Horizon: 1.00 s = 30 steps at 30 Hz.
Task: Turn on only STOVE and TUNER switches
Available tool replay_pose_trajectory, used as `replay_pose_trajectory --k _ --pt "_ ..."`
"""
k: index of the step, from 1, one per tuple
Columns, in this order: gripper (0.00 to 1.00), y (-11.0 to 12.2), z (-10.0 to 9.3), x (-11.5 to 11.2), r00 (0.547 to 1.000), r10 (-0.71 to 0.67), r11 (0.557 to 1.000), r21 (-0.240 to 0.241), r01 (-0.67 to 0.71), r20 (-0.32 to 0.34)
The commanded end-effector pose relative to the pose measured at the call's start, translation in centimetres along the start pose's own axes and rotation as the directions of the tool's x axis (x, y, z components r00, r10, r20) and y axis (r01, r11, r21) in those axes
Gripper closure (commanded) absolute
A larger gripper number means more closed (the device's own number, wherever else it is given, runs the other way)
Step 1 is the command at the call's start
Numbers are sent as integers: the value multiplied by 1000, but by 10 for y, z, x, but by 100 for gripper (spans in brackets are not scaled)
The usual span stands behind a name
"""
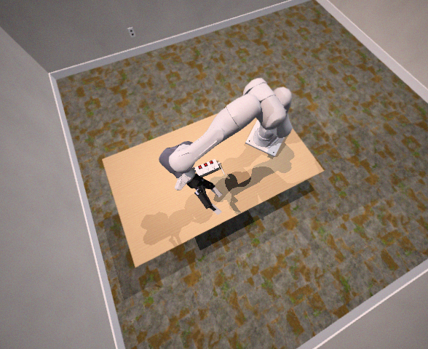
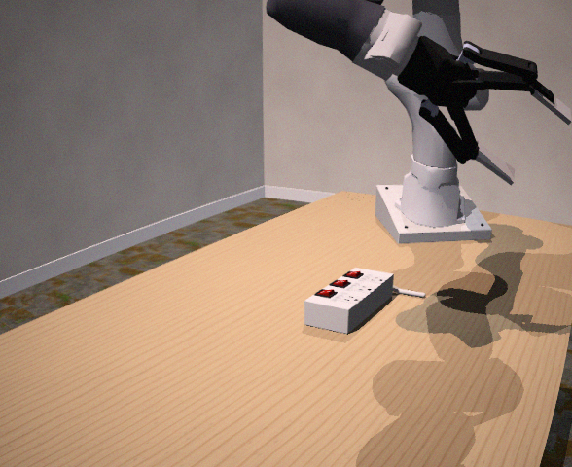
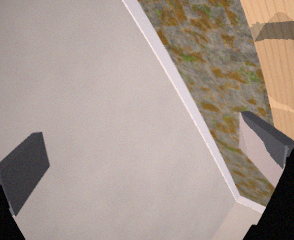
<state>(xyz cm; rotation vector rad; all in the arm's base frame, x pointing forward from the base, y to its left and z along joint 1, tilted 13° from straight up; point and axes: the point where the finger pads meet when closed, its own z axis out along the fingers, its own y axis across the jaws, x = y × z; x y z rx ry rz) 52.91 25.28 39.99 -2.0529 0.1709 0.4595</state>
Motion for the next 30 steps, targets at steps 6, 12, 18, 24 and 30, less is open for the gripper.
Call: replay_pose_trajectory --k 6,12,18,24,30 --pt "0 6 -4 3 992 121 993 -2 -122 -23" --pt "0 6 -4 3 992 121 993 -2 -122 -23" --pt "0 6 -4 3 992 121 993 -2 -122 -23" --pt "0 6 -4 3 992 121 993 -2 -122 -23" --pt "0 12 -7 6 972 231 973 3 -231 -43"
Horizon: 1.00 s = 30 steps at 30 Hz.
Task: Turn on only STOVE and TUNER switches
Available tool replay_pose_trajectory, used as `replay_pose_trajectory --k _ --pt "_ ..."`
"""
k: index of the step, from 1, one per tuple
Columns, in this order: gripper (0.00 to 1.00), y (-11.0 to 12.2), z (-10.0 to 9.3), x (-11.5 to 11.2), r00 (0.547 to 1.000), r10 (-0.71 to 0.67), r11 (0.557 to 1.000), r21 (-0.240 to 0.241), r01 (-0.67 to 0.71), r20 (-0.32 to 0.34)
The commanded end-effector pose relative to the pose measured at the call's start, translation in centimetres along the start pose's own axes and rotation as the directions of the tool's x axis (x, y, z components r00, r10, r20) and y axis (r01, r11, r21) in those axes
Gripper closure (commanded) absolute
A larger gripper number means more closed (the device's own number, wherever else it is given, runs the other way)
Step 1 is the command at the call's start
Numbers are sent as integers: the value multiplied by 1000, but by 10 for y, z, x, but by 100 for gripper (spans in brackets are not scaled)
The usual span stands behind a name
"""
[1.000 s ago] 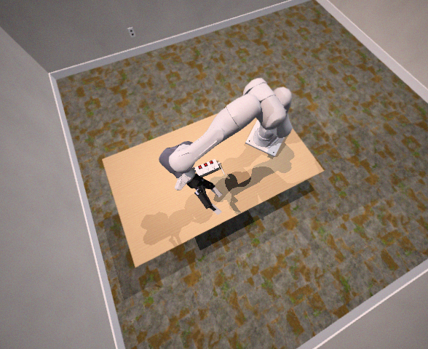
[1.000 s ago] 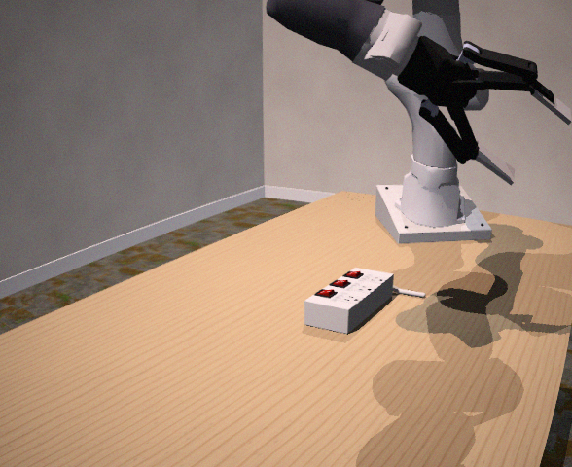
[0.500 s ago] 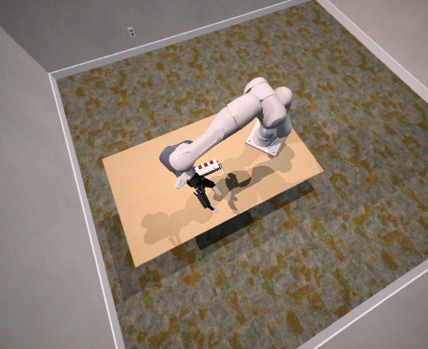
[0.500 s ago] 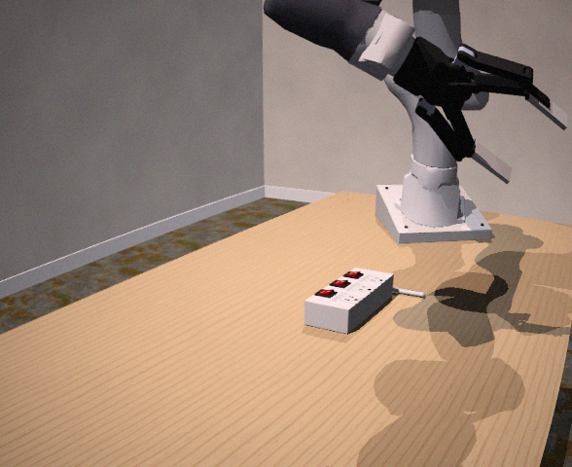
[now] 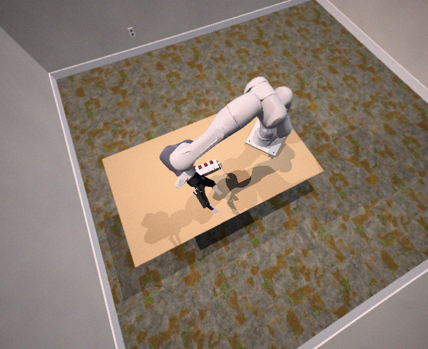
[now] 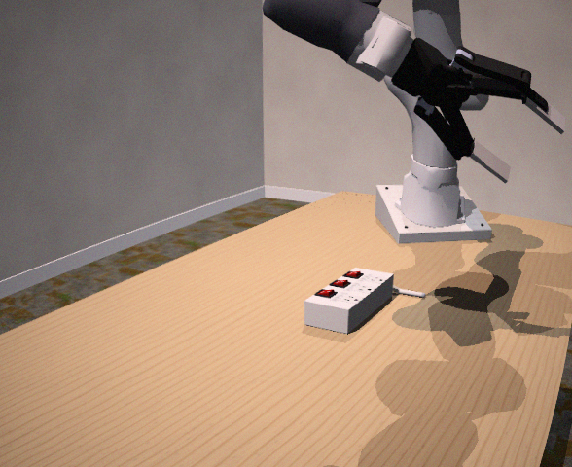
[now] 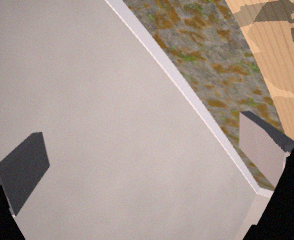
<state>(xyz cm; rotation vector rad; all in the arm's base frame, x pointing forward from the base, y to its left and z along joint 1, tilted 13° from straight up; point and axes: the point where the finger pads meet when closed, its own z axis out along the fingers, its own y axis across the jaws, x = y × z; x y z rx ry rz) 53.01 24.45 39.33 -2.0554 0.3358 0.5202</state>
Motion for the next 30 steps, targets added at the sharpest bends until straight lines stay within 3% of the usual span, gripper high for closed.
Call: replay_pose_trajectory --k 1,21,22,30 --pt "0 3 -3 3 996 90 996 -2 -90 -17" --pt "0 3 -3 3 996 90 996 -2 -90 -17" --pt "0 9 -6 7 978 206 979 4 -206 -39" --pt "0 9 -6 7 978 206 979 4 -206 -39"
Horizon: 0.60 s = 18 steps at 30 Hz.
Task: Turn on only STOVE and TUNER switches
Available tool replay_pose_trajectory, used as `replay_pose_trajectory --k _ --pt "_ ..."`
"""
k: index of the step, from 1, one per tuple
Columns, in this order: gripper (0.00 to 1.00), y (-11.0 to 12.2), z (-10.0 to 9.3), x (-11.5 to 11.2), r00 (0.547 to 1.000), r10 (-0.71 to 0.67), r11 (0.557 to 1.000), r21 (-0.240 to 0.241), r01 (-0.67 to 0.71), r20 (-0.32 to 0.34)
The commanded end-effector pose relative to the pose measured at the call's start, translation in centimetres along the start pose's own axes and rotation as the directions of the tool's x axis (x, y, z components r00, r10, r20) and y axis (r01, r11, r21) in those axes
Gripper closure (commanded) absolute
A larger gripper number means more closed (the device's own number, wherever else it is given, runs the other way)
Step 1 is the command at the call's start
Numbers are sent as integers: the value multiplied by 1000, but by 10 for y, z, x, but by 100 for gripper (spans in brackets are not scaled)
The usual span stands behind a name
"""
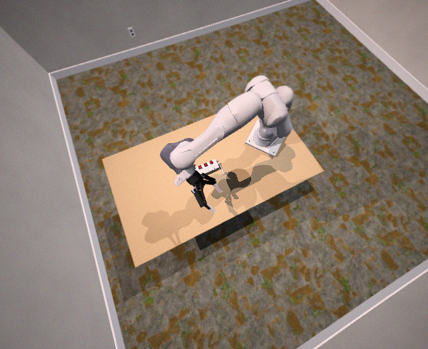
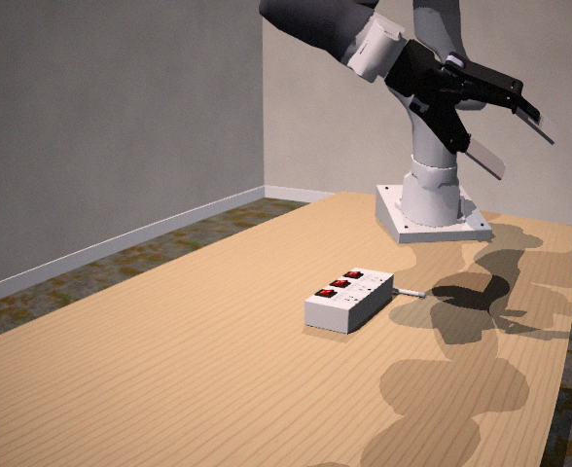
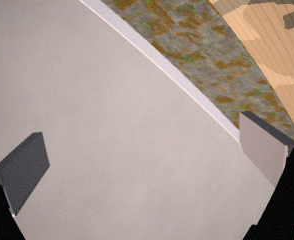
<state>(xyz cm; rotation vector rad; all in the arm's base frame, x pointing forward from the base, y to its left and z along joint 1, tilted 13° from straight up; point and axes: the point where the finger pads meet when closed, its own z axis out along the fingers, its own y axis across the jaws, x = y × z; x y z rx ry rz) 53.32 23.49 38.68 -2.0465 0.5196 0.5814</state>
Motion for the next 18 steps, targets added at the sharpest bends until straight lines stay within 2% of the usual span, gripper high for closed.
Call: replay_pose_trajectory --k 1,16,17,18 --pt "0 0 0 1 999 51 999 -3 -51 -7" --pt "0 0 0 1 999 51 999 -3 -51 -7" --pt "0 6 -4 6 984 174 985 5 -174 -30" --pt "0 6 -4 6 984 174 985 5 -174 -30"
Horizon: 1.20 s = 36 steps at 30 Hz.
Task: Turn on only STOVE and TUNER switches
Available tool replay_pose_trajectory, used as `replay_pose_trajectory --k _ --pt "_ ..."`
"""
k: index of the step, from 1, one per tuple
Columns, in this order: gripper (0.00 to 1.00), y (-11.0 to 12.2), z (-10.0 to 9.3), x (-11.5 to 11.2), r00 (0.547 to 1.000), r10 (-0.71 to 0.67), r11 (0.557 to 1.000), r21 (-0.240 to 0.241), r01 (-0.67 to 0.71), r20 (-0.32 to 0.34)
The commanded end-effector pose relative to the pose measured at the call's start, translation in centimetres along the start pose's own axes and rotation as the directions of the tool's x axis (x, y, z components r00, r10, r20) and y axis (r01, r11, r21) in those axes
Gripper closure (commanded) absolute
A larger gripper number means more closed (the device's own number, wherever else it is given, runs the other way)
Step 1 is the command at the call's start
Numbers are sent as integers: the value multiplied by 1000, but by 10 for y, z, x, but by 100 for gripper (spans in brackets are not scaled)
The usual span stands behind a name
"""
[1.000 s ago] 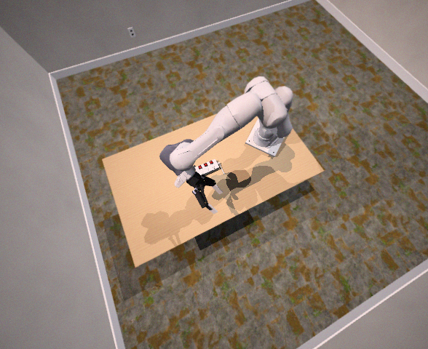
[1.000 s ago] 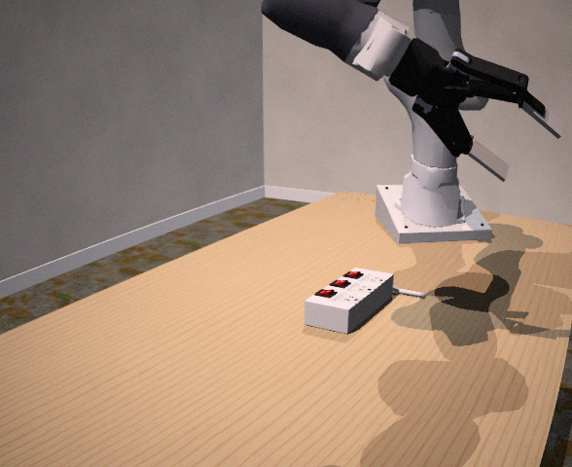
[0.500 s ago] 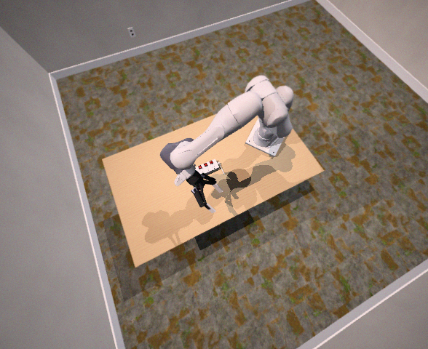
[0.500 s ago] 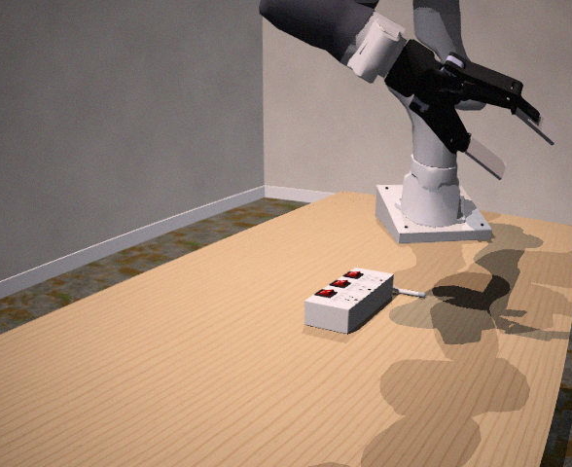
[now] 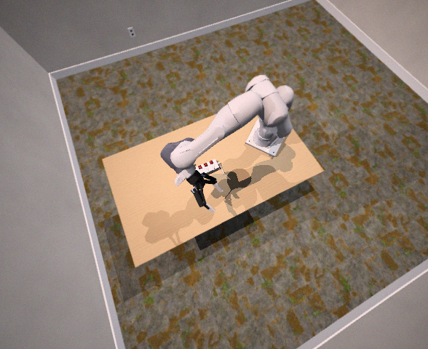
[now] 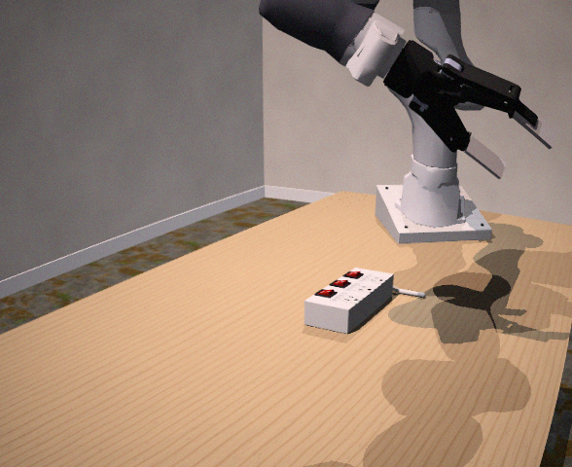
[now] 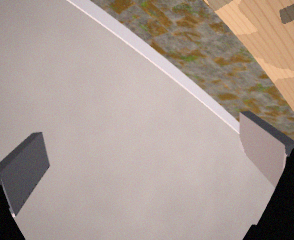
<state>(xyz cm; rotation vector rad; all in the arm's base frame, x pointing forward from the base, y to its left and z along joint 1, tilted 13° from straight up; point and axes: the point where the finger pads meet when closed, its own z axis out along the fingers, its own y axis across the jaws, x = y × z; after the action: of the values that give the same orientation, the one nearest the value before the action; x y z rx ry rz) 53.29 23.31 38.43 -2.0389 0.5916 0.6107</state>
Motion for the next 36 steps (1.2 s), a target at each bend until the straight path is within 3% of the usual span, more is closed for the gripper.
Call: replay_pose_trajectory --k 1,23,24,36 --pt "0 3 -4 5 994 111 994 3 -111 -22" --pt "0 3 -4 5 994 111 994 3 -111 -22" --pt "0 10 -7 11 970 239 971 15 -238 -44" --pt "0 10 -7 11 970 239 971 15 -238 -44"
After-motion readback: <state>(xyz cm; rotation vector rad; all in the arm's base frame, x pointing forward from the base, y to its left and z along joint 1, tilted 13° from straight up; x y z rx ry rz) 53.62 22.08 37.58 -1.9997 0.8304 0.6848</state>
